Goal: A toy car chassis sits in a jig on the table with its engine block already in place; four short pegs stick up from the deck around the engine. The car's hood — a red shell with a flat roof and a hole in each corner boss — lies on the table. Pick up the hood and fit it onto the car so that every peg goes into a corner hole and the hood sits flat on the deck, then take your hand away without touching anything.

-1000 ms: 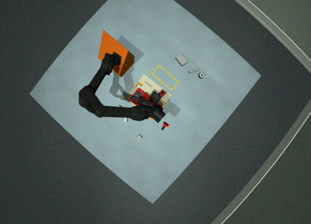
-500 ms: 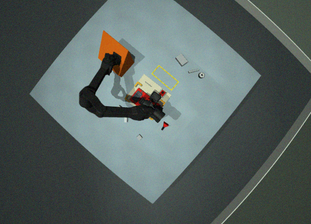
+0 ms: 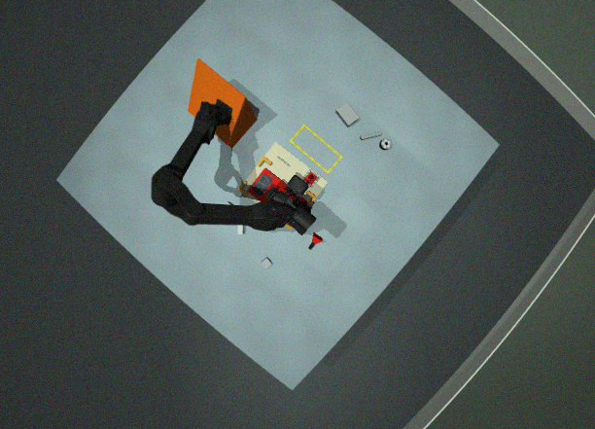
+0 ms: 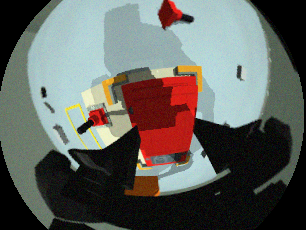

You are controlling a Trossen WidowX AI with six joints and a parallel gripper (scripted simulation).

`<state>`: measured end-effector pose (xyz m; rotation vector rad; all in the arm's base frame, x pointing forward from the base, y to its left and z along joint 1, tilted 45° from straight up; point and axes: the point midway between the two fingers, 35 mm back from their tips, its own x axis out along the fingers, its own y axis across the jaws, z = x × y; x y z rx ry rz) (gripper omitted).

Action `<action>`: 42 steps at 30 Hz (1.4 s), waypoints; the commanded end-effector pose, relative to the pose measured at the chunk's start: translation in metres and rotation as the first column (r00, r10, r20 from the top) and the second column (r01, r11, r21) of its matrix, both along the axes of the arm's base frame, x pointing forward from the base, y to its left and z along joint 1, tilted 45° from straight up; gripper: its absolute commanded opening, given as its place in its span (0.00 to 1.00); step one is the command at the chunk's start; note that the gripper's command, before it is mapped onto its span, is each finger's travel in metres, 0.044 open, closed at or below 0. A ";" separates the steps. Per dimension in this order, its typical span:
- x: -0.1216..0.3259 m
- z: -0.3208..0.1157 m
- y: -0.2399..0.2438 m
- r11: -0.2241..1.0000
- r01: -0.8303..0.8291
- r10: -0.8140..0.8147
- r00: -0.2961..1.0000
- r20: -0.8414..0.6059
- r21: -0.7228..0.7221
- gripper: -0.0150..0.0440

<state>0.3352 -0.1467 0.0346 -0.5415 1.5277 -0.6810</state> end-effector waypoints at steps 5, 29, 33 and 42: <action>0.000 0.000 0.000 1.000 0.000 0.000 1.000 0.000 0.000 0.92; 0.005 0.051 0.051 1.000 -0.003 0.003 1.000 0.003 -0.001 1.00; 0.005 0.051 0.051 1.000 -0.003 0.003 1.000 0.003 -0.001 1.00; 0.005 0.051 0.051 1.000 -0.003 0.003 1.000 0.003 -0.001 1.00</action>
